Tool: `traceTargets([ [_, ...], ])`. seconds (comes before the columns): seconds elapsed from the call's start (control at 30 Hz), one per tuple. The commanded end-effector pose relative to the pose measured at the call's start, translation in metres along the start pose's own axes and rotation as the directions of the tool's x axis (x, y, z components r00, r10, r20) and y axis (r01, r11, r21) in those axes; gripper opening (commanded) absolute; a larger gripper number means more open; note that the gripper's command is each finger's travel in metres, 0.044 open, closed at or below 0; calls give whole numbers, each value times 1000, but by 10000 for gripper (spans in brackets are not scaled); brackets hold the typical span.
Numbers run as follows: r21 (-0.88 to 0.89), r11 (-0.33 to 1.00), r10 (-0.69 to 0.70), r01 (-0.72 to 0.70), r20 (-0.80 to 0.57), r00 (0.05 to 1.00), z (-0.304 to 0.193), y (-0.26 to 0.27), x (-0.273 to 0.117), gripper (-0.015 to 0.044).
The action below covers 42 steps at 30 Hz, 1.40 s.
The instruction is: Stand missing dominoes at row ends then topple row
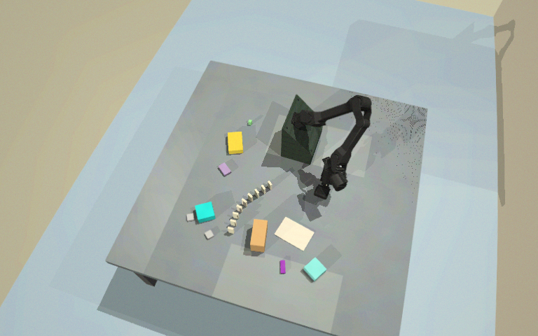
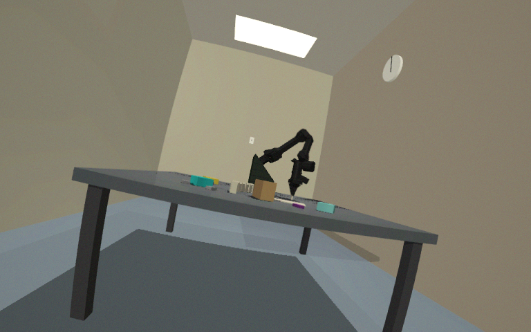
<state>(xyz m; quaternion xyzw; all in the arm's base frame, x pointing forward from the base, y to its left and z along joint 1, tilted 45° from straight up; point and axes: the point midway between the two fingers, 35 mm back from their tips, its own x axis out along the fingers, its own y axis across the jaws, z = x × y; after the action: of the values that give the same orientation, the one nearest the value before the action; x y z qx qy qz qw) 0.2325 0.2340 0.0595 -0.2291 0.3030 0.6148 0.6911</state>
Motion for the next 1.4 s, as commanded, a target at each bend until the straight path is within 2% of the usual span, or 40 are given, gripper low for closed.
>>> traceTargets([
  [0.0, 3, 1000, -3, 3, -4, 1000, -1, 0, 0, 125],
  [0.03, 3, 1000, -3, 3, -4, 1000, -1, 0, 0, 107],
  [0.37, 3, 1000, -3, 3, -5, 1000, -1, -1, -2, 107],
  [0.43, 3, 1000, 2, -2, -11, 1000, 0, -5, -19, 107],
  [0.67, 0, 1000, 2, -2, -9, 1000, 1, -2, -125, 107],
  [0.87, -1, 1000, -2, 2, -6, 1000, 1, 0, -135, 107],
  [0.9, 22, 1000, -4, 4, -8, 1000, -2, -2, -135, 107],
  [0.97, 201, 979, -18, 23, -24, 1000, -20, -17, -135, 107],
  [1.07, 580, 812, -44, 67, -55, 998, -65, -44, -137, 107],
  [1.17, 862, 500, -40, 81, -70, 997, -113, -61, -139, 107],
  [1.27, 993, 99, -24, 67, -65, 998, -160, -69, -140, 107],
  [1.37, 950, -309, -11, 35, -41, 999, -206, -67, -139, 107],
])
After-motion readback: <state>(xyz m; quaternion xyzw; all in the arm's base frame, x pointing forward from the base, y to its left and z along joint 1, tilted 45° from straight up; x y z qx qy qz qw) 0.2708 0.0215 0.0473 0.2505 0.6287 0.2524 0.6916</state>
